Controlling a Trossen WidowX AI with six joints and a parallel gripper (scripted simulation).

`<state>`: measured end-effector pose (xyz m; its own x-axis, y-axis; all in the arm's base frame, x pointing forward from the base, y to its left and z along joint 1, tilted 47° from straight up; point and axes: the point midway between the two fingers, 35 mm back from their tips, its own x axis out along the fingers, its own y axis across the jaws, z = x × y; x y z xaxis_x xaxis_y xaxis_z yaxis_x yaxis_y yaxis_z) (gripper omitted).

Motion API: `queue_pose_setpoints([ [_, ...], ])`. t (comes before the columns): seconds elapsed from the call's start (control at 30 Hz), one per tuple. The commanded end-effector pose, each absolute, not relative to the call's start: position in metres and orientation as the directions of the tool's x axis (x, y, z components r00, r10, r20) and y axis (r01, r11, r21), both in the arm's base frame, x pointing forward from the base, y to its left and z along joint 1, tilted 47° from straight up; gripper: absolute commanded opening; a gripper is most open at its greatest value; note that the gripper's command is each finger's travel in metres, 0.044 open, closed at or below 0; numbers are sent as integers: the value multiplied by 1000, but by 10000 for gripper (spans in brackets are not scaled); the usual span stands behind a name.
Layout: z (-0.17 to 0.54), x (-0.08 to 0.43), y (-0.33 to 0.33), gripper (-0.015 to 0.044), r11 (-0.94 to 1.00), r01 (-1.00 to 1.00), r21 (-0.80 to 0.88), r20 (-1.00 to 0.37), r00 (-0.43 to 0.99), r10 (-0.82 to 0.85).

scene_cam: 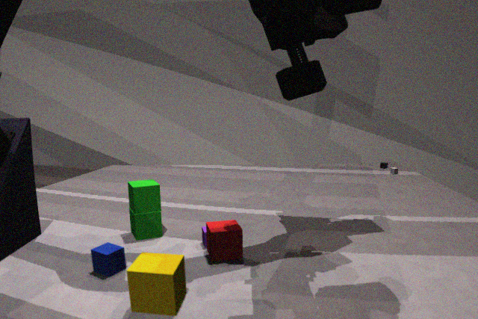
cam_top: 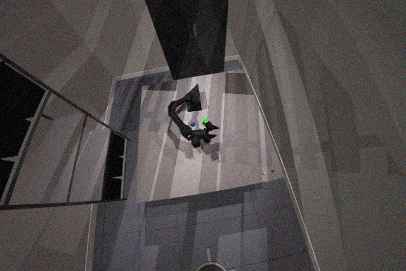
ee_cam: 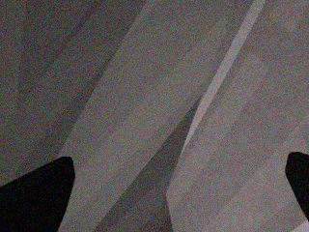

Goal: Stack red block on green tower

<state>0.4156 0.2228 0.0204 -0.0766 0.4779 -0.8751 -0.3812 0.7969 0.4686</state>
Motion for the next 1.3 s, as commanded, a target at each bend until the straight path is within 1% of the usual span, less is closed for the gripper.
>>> queue_pose_setpoints([
  [0.0, 8, 408, 208, 440, 898, -227, 376, -926, -74, 369],
  [0.17, -8, 398, 183, 440, 981, 8, 196, -978, -69, 196],
  [0.3, -17, 389, 162, 440, 981, 191, 40, -997, -64, 53],
  [0.5, -24, 377, 129, 440, 881, 443, -169, -985, -50, -163],
  [0.67, -22, 369, 101, 440, 730, 624, -280, -941, -28, -337],
  [0.87, -13, 360, 69, 440, 514, 800, -310, -849, 10, -529],
  [1.07, 1, 353, 41, 440, 315, 923, -223, -719, 62, -692],
  [1.13, 5, 352, 36, 440, 280, 941, -190, -688, 76, -722],
  [1.27, 5, 351, 35, 440, 276, 943, -186, -684, 77, -726],
])
